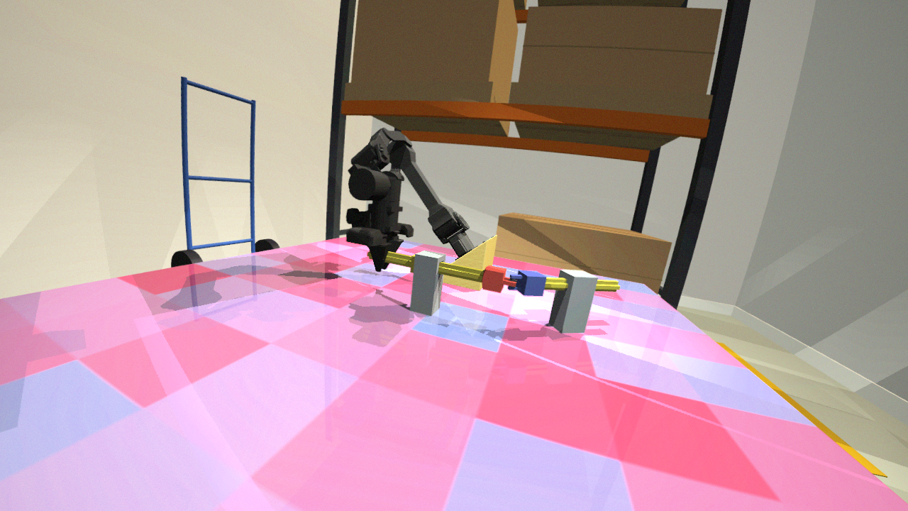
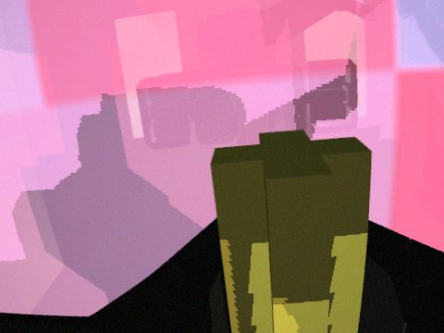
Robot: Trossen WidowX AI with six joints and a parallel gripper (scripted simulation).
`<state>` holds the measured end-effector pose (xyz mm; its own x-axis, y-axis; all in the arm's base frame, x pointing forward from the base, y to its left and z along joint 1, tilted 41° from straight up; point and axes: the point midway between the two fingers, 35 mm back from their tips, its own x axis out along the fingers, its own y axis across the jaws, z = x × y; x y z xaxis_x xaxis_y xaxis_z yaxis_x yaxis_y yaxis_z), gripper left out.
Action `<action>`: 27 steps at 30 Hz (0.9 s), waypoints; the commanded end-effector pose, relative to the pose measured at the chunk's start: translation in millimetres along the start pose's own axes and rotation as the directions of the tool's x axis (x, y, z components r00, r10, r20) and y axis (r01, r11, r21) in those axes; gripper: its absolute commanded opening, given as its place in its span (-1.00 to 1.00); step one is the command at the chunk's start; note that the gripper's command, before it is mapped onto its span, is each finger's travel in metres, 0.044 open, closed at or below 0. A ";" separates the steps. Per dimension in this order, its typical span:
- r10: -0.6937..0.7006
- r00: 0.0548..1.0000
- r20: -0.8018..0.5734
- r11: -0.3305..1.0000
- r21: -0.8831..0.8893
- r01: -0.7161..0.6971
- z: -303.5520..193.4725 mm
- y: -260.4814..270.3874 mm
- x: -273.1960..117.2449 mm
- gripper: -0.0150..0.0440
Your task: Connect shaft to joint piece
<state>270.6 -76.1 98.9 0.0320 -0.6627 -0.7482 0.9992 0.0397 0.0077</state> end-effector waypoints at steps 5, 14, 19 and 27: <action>0.000 1.000 0.001 1.000 0.001 0.000 -0.9 0.0 0.0 -0.49; 0.000 1.000 0.001 1.000 0.001 0.000 -0.9 0.0 0.0 -0.26; 0.000 1.000 0.001 1.000 0.001 0.000 -0.9 0.0 0.0 -0.26; 0.000 1.000 0.001 1.000 0.001 0.000 -0.9 0.0 0.0 0.45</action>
<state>270.4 -75.6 98.2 0.0318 -0.6641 -0.7470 0.9992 0.0380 0.0088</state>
